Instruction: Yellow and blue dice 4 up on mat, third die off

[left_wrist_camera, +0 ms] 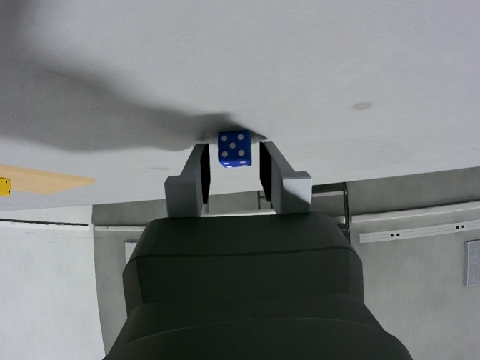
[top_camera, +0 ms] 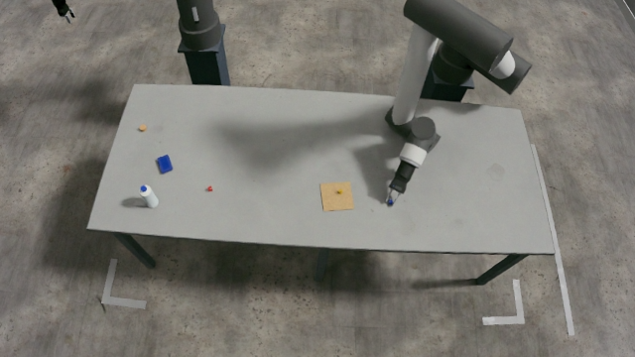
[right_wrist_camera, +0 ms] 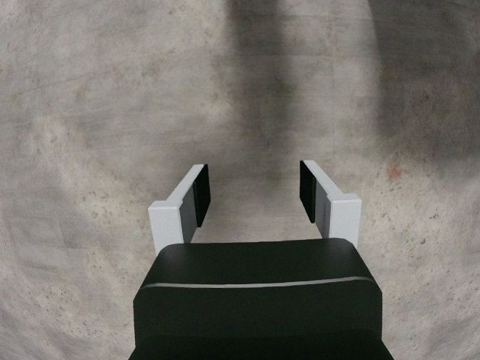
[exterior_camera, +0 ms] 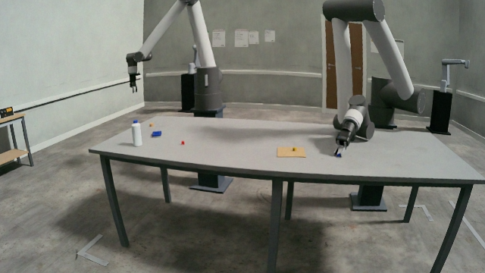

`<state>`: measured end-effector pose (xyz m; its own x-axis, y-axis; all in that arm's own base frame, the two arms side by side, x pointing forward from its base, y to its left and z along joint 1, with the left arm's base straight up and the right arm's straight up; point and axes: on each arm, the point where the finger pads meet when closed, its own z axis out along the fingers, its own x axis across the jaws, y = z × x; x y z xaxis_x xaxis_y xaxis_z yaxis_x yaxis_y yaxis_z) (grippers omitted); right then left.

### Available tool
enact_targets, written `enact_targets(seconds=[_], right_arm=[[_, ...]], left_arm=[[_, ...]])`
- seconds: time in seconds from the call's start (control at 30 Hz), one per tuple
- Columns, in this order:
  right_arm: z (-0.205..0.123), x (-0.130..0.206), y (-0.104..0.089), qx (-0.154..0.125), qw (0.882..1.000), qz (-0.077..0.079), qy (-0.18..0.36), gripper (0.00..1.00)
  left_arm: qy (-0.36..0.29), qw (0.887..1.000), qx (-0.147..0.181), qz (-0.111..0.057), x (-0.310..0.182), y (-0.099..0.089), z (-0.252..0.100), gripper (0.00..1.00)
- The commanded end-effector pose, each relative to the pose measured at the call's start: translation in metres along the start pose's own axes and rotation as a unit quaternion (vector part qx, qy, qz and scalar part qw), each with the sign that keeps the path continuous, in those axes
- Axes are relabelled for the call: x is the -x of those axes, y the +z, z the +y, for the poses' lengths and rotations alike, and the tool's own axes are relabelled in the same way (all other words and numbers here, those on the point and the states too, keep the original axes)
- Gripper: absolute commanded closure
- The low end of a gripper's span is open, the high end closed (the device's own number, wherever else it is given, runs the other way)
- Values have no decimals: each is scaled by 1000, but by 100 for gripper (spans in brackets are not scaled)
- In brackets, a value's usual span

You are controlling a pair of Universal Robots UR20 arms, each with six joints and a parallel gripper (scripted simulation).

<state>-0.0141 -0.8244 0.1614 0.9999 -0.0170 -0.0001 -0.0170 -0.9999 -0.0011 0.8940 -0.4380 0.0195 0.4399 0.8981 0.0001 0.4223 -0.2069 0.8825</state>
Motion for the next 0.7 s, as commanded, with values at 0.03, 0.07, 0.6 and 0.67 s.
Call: enact_targets(seconds=[0.03,0.07,0.6,0.67], right_arm=[[0,0,-1,0,1000,0,0,0],[0,0,-1,0,1000,0,0,0],[0,0,-1,0,1000,0,0,0],[0,0,-1,0,1000,0,0,0]], left_arm=[[0,1000,0,0,0,0,1,36],[0,1000,0,0,0,0,1,36],[0,1000,0,0,0,-25,1,36],[0,1000,0,0,0,-33,1,36]])
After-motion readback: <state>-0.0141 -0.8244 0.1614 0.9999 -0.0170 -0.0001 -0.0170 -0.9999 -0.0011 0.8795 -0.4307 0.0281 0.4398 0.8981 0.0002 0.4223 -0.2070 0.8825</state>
